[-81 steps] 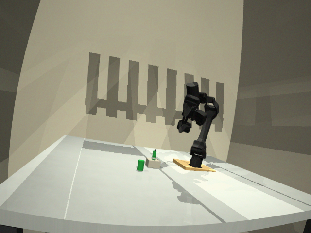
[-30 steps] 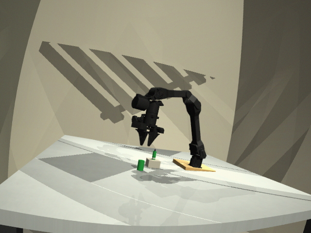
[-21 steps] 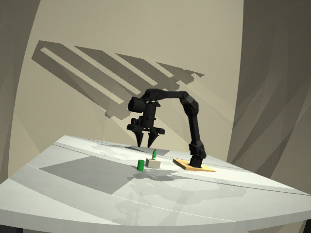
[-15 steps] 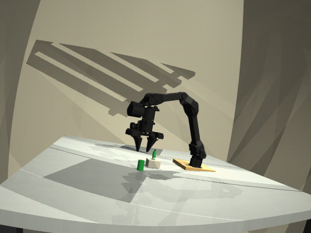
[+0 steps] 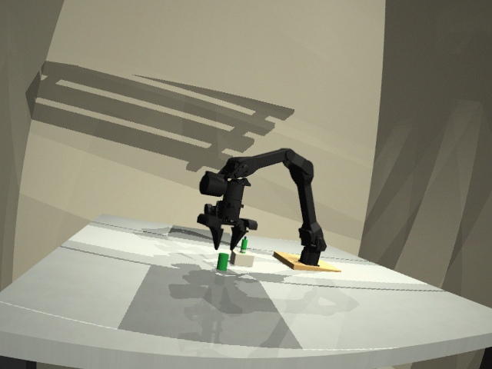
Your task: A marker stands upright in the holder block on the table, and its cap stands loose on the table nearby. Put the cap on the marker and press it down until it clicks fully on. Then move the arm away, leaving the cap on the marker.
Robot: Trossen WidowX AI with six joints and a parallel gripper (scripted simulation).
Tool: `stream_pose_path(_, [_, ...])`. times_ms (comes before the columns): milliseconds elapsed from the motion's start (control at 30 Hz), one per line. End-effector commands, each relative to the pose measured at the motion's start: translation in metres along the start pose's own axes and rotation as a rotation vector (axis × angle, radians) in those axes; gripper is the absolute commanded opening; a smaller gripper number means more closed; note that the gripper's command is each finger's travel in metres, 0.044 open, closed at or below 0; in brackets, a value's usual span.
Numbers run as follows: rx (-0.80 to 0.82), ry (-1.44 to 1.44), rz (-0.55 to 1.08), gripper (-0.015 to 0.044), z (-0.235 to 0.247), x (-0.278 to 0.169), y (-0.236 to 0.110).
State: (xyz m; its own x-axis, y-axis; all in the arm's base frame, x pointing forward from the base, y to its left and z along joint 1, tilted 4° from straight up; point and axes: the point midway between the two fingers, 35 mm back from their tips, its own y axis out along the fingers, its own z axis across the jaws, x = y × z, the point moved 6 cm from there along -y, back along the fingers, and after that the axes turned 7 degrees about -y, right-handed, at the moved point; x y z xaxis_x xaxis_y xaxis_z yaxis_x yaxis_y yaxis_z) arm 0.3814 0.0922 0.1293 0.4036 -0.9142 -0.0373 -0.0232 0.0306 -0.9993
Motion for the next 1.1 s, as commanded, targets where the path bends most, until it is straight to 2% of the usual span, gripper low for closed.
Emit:
stream_pose_path(0, [-0.008,0.005,-0.003,0.0257,-0.001,0.000,0.008])
stream_pose_path(900, [-0.009,0.006,-0.003,0.0257,-0.002,0.000,0.049])
stream_pose_path(1033, [-0.009,0.006,-0.003,0.0152,-0.002,-0.001,0.049])
stream_pose_path(1067, [-0.009,0.006,-0.003,0.0145,-0.002,-0.001,0.049])
